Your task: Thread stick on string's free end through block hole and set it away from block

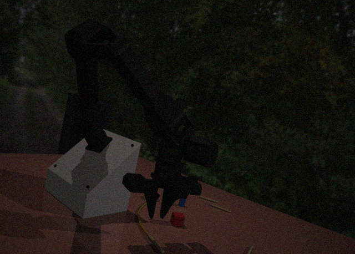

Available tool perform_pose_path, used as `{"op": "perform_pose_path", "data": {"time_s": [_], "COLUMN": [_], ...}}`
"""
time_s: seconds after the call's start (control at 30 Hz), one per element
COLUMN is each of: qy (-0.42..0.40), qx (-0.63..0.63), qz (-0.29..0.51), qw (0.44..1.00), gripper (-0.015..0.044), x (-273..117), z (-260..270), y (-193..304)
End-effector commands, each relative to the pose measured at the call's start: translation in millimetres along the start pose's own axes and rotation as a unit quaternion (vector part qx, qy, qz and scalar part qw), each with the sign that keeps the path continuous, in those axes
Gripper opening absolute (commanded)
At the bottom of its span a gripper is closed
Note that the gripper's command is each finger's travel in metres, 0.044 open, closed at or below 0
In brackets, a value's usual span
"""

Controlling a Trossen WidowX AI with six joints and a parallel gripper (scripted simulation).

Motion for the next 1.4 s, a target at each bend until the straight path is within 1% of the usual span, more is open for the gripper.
{"op": "perform_pose_path", "data": {"time_s": [0.0,0.97,1.27,1.37], "qy": [0.003,0.005,0.005,0.003], "qx": [-0.002,-0.003,-0.003,0.000], "qz": [0.003,0.003,0.003,0.002], "qw": [1.000,1.000,1.000,1.000], "gripper": [0.0123,0.0123,0.0123,0.0045], "x": [7,55,57,56], "z": [-1,-2,-3,-2], "y": [1,3,3,2]}}
Point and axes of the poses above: the point midway between the two fingers, 35 mm back from their tips, its own x axis out along the fingers, its own z axis across the jaws, y = z × x, the point moved 2 cm from there along -x, back along the fingers, and after that the axes turned 6 degrees about -x, right-handed, at the moved point
